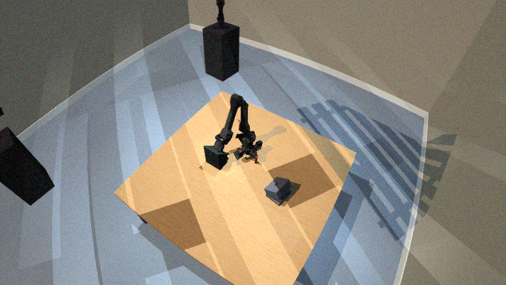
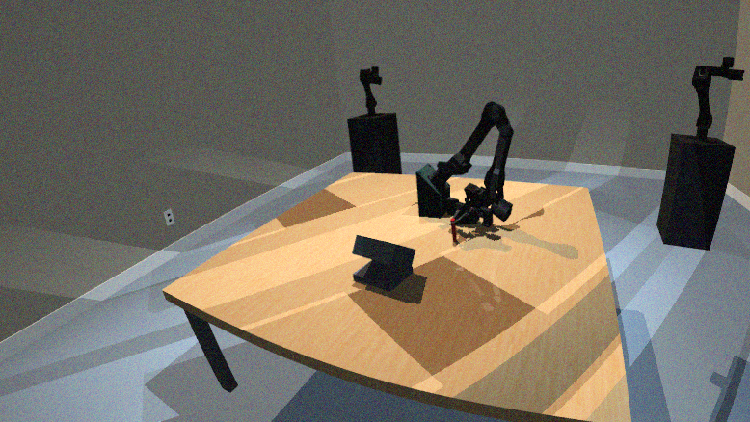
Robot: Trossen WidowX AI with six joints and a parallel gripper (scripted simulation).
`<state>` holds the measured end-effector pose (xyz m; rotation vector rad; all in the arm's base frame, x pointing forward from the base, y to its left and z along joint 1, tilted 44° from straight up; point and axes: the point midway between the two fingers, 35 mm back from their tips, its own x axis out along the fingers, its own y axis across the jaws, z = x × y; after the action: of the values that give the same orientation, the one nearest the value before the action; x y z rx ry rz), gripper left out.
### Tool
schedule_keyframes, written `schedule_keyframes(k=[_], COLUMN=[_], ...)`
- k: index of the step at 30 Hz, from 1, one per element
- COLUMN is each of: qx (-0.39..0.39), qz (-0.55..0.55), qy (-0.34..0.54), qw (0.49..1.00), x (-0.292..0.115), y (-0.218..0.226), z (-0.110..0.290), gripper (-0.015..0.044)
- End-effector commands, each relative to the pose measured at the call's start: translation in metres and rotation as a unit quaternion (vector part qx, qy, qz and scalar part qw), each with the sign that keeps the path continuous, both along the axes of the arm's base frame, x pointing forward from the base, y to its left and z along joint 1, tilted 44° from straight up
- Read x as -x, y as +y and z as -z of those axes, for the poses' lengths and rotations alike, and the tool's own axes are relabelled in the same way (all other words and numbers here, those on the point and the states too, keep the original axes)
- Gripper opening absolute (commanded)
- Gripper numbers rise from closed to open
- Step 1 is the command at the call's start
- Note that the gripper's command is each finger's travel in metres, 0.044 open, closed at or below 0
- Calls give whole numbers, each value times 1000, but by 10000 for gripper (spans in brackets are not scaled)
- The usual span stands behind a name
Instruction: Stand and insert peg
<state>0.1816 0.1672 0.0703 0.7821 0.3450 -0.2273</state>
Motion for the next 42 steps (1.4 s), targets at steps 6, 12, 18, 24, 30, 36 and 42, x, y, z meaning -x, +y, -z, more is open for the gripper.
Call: schedule_keyframes(k=[6, 12, 18, 24, 30, 36, 42], qx=[1, 1, 2, 3, 4, 5, 5], qz=[2, 5, 8, 11, 14, 16, 17], qy=[-2, -6, -9, -13, -16, -20, -21], qw=[1000, 1000, 1000, 1000, 1000, 1000, 1000], x=[2, 3, 4, 5, 5, 6, 5], y=[2, 2, 3, 3, 3, 3, 2], z=[1, 1, 2, 2, 2, 2, 1], gripper=[49, 49, 49, 49, 49, 49, 130])
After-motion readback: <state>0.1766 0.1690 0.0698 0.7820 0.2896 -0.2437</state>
